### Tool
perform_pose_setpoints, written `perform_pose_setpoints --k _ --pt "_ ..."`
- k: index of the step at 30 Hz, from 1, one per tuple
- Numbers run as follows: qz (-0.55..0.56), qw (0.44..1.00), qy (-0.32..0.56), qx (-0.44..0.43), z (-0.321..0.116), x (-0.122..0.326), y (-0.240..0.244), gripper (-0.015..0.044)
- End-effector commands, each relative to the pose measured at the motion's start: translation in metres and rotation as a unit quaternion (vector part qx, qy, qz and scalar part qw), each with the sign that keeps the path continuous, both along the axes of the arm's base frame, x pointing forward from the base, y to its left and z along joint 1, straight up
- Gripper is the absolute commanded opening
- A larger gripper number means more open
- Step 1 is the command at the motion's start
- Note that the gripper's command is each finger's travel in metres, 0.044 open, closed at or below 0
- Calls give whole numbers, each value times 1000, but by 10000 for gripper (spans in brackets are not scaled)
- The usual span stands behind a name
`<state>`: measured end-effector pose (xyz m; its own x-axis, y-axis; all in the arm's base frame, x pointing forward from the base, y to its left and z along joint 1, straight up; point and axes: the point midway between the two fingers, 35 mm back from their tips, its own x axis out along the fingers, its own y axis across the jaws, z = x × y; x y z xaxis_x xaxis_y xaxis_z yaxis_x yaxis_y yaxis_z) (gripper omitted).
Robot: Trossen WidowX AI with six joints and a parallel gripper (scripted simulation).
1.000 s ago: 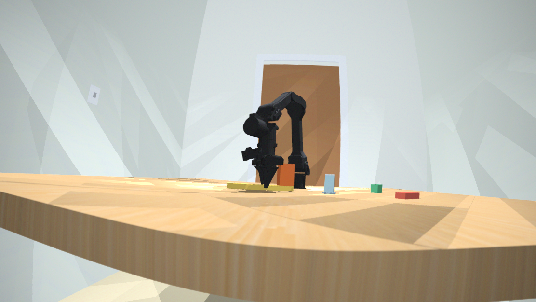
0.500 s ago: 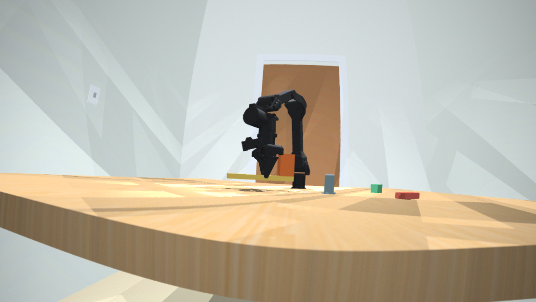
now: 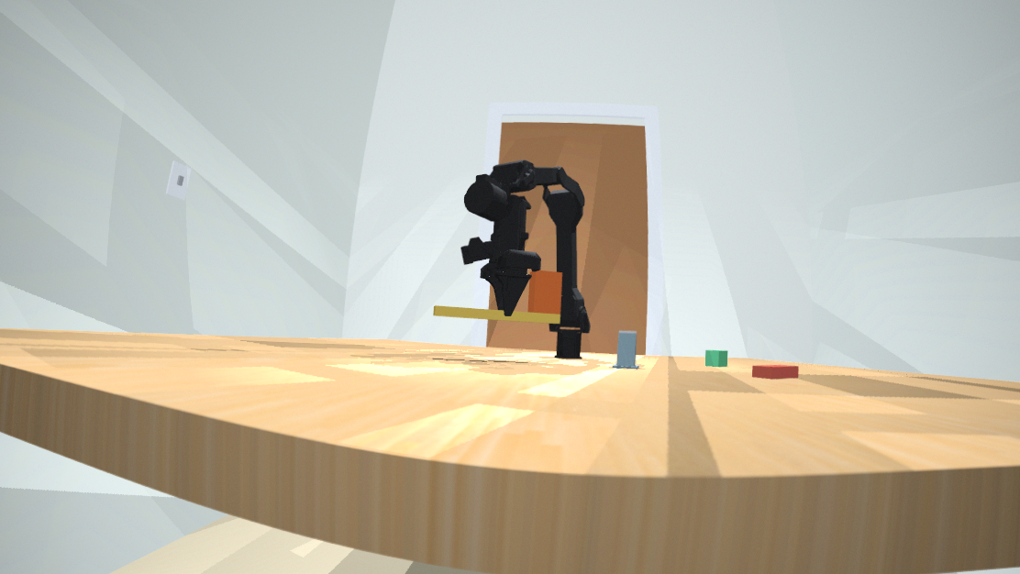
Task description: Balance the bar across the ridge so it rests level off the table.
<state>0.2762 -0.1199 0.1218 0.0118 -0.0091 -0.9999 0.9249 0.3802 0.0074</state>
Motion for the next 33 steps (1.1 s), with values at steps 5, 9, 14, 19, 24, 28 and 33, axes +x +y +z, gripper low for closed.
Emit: perform_pose_setpoints --k 5,9,14,19,24,28,33 --pt "-2 1000 -9 -2 26 0 1 0" --pt "-2 1000 -9 -2 37 -2 2 0" --pt "0 1000 -9 -2 40 -3 3 0" --pt "43 999 -9 -2 41 3 19 0" --pt "91 996 -9 -2 41 9 37 0" --pt "130 991 -9 -2 41 13 53 0" --pt "177 984 -9 -2 41 18 72 0"
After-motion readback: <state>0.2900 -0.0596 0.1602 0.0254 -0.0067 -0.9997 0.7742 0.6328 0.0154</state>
